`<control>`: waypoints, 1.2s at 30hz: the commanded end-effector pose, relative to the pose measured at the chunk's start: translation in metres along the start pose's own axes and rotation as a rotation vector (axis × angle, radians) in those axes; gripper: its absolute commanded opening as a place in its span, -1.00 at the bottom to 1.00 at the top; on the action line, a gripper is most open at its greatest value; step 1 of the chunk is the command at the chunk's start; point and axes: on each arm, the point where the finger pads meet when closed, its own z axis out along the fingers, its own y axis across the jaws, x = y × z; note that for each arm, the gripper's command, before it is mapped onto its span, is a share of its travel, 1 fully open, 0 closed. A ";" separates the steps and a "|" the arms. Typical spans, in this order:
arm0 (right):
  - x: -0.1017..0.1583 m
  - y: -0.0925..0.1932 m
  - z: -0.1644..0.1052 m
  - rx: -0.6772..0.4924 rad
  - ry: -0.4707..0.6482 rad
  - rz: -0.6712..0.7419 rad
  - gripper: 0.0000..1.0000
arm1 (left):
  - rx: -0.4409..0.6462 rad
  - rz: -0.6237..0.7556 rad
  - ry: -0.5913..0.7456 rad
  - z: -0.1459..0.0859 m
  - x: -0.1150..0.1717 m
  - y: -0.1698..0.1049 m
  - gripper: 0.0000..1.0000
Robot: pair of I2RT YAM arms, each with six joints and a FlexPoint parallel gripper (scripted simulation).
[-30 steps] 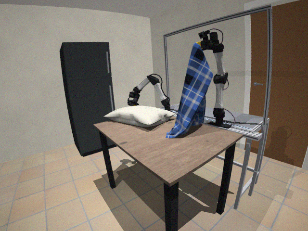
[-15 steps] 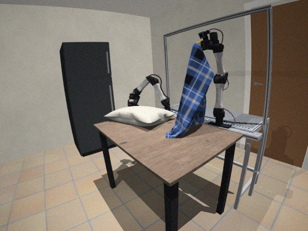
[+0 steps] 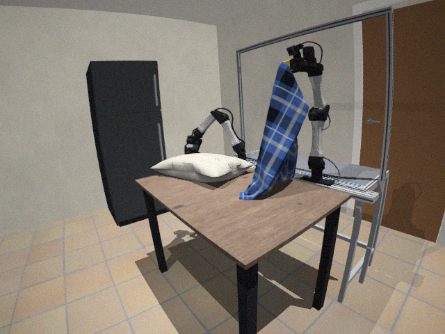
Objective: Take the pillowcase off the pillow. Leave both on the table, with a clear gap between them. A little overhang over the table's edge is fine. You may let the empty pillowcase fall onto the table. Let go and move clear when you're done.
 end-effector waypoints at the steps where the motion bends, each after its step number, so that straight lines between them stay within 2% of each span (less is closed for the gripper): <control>1: -0.010 -0.007 0.010 0.017 -0.011 -0.007 -0.92 | -0.003 0.011 -0.035 -0.006 -0.008 -0.003 -1.00; 36: -0.010 -0.007 0.010 0.017 -0.010 -0.006 -0.87 | -0.003 0.011 -0.035 -0.006 -0.008 -0.003 -1.00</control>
